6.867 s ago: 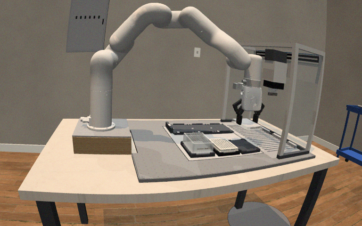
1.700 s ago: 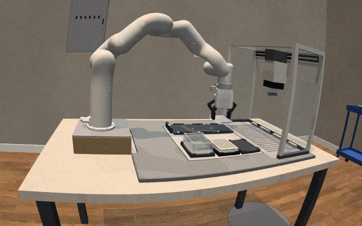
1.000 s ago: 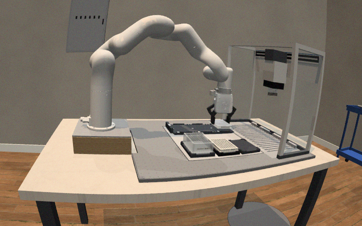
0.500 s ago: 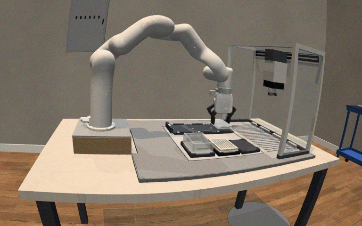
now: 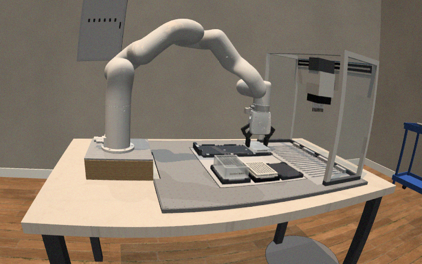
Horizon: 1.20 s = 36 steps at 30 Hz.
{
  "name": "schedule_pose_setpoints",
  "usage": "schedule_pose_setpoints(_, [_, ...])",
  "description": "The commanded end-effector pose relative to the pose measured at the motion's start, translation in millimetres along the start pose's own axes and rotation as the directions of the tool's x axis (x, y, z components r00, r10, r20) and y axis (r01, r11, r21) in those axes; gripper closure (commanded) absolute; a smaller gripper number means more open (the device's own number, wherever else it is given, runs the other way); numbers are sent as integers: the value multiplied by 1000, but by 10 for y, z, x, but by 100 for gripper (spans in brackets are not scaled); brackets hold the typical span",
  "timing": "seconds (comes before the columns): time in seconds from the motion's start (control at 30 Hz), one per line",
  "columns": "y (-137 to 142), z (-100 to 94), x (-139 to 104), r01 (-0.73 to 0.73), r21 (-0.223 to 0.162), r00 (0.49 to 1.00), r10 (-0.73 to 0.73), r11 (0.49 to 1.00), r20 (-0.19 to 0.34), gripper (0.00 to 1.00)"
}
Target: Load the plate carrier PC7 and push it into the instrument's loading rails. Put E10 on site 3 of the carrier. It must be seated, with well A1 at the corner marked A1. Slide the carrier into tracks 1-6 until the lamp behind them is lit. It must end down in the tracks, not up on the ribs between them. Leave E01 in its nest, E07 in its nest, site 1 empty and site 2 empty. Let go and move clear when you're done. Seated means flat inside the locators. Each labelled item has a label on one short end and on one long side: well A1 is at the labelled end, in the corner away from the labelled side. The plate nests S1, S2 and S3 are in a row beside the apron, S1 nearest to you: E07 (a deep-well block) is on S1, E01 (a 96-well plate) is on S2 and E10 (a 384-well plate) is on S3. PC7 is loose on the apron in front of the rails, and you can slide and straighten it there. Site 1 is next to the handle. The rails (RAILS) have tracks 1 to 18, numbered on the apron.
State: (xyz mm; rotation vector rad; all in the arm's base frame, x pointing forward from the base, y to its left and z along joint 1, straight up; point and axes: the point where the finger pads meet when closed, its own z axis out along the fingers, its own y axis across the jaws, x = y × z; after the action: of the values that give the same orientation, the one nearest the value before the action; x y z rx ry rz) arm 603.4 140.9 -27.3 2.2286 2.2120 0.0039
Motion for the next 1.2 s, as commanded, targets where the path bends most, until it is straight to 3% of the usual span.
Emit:
schedule_pose_setpoints(0.0, [18, -11, 4, 0, -5, 1000, 0, 1000, -1, 100])
schedule_pose_setpoints(0.73, [18, 18, 4, 0, -5, 1000, 0, 1000, -1, 100])
schedule_pose_setpoints(0.77, [18, 24, 4, 0, -5, 1000, 0, 1000, -1, 0])
schedule_pose_setpoints(1.17, [18, 24, 4, 0, -5, 1000, 0, 1000, -1, 0])
